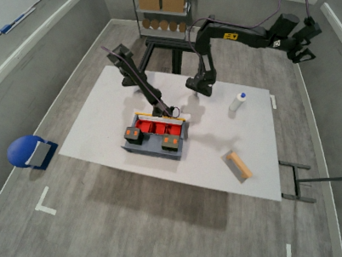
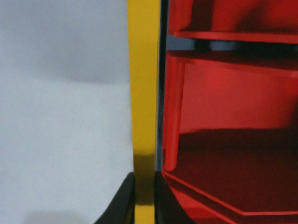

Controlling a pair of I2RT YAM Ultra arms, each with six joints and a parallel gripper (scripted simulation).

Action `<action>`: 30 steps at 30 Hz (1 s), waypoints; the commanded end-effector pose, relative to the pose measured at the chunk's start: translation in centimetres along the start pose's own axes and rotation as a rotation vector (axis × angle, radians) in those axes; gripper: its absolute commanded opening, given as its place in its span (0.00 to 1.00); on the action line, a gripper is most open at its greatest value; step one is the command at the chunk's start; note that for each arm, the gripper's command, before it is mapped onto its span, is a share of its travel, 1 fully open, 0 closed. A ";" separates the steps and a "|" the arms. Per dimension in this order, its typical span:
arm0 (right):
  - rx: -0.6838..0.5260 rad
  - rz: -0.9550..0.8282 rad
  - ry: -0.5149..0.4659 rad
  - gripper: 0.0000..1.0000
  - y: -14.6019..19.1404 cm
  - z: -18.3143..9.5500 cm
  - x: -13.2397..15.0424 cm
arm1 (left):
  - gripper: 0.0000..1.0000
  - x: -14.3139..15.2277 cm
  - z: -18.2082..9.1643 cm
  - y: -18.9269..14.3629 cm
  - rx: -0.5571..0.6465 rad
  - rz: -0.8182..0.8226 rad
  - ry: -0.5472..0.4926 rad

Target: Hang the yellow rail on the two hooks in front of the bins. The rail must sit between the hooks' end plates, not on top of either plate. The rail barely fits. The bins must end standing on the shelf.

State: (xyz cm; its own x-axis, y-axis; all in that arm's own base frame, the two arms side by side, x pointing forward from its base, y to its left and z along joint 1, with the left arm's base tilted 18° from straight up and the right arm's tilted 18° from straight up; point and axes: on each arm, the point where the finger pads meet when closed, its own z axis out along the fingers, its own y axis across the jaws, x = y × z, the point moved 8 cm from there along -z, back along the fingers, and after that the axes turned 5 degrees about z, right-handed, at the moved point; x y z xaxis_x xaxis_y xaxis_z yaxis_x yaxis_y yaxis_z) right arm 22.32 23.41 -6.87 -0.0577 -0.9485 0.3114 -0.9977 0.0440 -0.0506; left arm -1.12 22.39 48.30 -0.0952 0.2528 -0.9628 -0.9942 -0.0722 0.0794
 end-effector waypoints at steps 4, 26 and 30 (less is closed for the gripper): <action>0.050 0.005 -0.082 0.00 -1.4 -2.6 -1.5 | 1.00 -1.3 -0.9 0.4 -0.011 0.007 -0.051; 0.043 0.002 -0.073 0.00 -1.1 -2.7 -1.4 | 1.00 -1.3 -0.9 0.4 -0.011 0.007 -0.051; 0.046 0.002 -0.077 0.00 -1.2 -2.8 -1.5 | 1.00 -1.3 -0.9 0.4 -0.011 0.007 -0.051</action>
State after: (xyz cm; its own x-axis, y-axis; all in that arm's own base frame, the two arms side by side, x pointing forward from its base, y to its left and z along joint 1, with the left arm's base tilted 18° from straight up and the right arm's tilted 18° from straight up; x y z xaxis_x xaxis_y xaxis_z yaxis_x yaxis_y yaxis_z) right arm 22.29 23.37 -6.86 -0.0571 -0.9479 0.3135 -0.9978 0.0439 -0.0489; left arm -1.12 22.39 48.30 -0.0952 0.2528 -0.9628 -0.9942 -0.0722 0.0794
